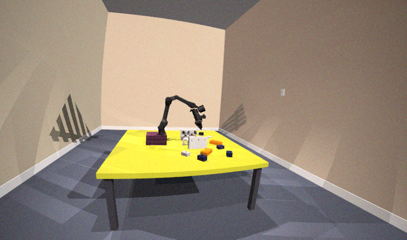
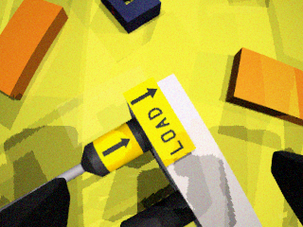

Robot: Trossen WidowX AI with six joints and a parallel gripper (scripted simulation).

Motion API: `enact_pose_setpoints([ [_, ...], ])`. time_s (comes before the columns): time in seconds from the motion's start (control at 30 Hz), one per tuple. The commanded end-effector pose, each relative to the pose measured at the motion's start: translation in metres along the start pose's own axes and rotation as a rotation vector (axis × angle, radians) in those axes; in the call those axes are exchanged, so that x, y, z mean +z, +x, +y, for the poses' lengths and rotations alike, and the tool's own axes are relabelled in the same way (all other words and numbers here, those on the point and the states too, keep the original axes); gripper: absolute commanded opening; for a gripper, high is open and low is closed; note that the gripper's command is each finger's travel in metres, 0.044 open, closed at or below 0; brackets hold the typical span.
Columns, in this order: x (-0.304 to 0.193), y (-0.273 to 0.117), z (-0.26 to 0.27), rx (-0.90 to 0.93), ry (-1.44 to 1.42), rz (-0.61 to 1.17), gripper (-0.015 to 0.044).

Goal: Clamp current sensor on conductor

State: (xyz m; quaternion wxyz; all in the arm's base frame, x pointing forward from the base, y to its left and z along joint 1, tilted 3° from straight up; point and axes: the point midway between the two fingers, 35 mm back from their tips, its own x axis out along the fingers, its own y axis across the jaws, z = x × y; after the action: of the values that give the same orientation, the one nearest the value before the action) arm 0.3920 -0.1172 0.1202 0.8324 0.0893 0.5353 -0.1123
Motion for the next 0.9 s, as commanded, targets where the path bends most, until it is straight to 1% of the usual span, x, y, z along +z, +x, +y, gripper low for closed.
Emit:
enact_pose_setpoints([
  [0.0, 0.001, 0.002, -0.003, 0.004, 0.002, 0.033, 0.0440],
  [0.5, 0.001, 0.002, -0.003, 0.004, 0.002, 0.033, 0.0440],
  [0.53, -0.001, 0.002, -0.002, 0.006, -0.002, 0.034, 0.0414],
  [0.63, -0.028, 0.000, 0.007, 0.024, -0.056, 0.060, 0.0335],
  [0.87, -0.118, -0.002, 0.029, 0.085, -0.217, 0.134, 0.0330],
])
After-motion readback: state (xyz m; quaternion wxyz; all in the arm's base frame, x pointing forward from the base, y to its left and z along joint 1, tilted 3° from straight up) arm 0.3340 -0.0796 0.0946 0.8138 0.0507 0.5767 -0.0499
